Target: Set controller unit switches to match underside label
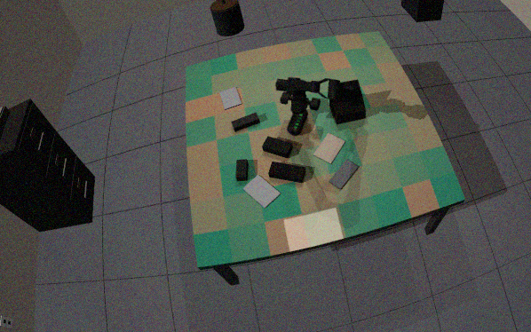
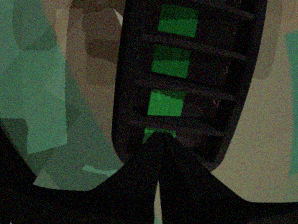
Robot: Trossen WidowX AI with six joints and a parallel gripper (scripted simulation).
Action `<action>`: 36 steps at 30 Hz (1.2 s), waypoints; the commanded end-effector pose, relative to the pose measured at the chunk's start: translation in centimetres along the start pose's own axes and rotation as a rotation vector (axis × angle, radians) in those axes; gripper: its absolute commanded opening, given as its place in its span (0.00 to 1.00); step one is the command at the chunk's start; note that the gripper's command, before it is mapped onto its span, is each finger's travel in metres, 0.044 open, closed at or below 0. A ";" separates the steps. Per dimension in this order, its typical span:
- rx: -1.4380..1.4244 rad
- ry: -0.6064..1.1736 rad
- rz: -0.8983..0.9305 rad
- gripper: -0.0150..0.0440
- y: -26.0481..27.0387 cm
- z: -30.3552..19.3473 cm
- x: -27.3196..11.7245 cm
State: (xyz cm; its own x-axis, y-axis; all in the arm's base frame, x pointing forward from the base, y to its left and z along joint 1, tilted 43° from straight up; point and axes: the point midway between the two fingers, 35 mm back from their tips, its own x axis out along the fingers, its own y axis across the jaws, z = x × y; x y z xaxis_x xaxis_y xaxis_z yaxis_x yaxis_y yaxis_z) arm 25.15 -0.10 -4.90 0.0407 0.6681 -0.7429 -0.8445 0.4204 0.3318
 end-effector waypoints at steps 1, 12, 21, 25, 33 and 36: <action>0.013 -0.006 0.008 0.25 0.3 -0.1 0.6; 0.013 -0.006 0.008 0.25 0.3 -0.1 0.6; 0.013 -0.004 0.008 0.25 0.2 -0.1 -3.9; 0.013 -0.004 0.008 0.25 0.2 -0.1 -3.9; 0.012 -0.006 0.009 0.25 0.3 1.9 -3.9; 0.012 -0.006 0.009 0.25 0.3 1.9 -3.7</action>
State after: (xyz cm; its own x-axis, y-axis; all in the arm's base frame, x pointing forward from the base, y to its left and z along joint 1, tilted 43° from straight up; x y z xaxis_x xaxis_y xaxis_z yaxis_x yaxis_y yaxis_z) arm 25.44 -1.37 -1.15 0.0264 0.6746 -0.7377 -0.8397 0.4154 0.3498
